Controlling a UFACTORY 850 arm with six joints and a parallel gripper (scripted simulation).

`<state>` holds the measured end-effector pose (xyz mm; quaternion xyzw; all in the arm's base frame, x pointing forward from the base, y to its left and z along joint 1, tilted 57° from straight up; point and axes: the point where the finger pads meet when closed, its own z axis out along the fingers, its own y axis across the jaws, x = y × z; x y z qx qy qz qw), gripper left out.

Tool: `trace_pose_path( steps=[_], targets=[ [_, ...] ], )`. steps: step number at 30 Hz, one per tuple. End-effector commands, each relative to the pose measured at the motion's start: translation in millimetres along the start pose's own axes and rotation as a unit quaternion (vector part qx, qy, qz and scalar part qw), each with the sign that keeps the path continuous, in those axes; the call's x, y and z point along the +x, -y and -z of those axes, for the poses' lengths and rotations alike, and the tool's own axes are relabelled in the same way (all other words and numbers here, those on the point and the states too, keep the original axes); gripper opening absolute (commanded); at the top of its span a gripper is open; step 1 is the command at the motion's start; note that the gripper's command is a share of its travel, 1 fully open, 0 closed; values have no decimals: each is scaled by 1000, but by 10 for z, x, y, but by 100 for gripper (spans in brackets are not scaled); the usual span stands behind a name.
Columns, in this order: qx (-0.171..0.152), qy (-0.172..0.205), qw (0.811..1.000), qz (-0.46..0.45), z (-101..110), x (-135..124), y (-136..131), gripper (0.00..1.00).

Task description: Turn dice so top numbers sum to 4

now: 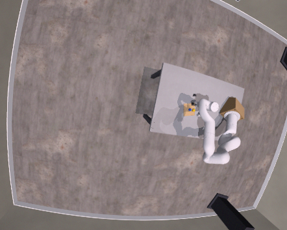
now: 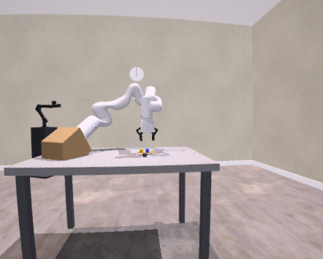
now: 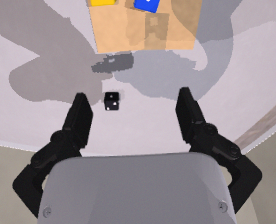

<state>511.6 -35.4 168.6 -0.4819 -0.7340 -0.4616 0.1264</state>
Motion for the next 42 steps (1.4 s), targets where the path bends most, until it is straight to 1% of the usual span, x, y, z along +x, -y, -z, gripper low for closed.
trace_pose_path(
  steps=[1,3,5,6,10,13,19,20,22,23,24,28,30,31,32,35,36,37,39,40,42],
  targets=[
    [4,-1,996,-87,-2,-93,29,100],
    [4,-1,994,-112,-4,-120,40,100],
    [4,-1,994,-112,-4,-120,40,100],
    [4,-1,988,-156,-8,-168,60,100],
    [4,0,980,-200,-12,-214,80,100],
    [4,0,970,-242,-17,-260,101,100],
    [4,0,946,-324,-26,-349,143,100],
    [4,0,940,-342,-28,-370,153,100],
    [4,0,940,-342,-28,-370,153,100],
    [4,0,932,-362,-31,-392,164,100],
    [4,0,920,-392,-34,-426,181,100],
    [4,0,901,-434,-40,-474,206,100],
    [4,0,886,-464,-44,-508,224,100],
    [4,0,884,-467,-44,-512,226,100],
    [4,0,872,-489,-47,-537,240,100],
    [4,1,851,-525,-53,-580,264,100],
    [4,1,849,-528,-53,-583,265,100],
    [4,1,836,-549,-57,-610,280,100],
    [4,1,836,-549,-57,-610,280,100],
    [4,1,832,-555,-57,-616,284,100],
    [4,1,799,-601,-65,-674,317,100]
  ],
)
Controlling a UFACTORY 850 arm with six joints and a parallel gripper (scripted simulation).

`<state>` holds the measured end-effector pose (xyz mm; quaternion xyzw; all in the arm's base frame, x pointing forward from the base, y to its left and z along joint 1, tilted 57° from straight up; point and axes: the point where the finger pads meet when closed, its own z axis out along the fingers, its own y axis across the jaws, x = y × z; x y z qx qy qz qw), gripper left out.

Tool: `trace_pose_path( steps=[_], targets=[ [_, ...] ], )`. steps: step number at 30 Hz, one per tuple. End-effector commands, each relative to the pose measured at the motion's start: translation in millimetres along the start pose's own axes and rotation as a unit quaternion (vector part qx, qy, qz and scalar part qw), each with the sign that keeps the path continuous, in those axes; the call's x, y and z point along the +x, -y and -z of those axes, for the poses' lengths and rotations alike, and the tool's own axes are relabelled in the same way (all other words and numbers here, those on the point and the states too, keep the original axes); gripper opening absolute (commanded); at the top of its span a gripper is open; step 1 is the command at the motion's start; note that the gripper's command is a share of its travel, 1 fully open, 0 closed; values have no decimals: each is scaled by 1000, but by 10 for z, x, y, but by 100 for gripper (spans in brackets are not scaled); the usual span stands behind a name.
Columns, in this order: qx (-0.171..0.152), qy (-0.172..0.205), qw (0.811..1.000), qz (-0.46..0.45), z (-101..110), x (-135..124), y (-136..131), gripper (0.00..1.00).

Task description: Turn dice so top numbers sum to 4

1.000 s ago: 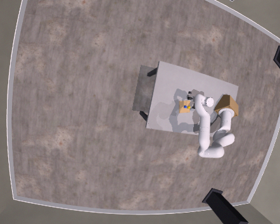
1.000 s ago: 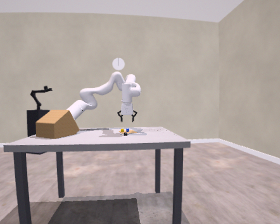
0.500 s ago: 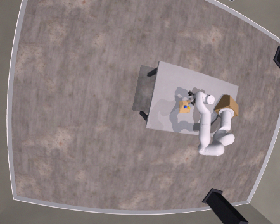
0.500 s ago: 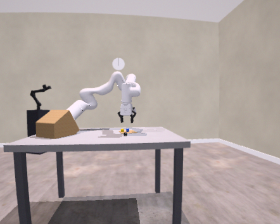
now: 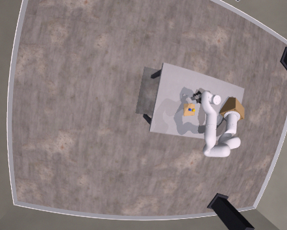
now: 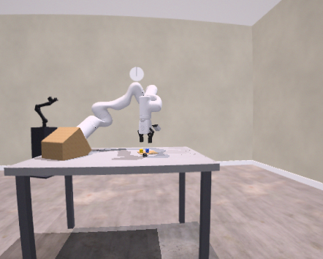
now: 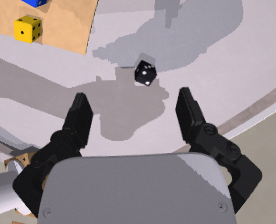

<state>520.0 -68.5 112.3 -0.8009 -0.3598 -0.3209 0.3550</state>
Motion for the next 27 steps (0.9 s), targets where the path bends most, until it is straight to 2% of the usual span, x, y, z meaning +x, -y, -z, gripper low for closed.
trace_pose_path(
  steps=[1,12,23,24,27],
  targets=[
    [3,3,997,-78,-3,-69,-58,100],
    [3,3,974,-226,-25,-217,-156,100],
    [3,3,966,-259,-30,-252,-177,100],
    [3,3,966,-259,-30,-252,-177,42],
    [3,3,966,-259,-30,-252,-177,42]
  ],
)
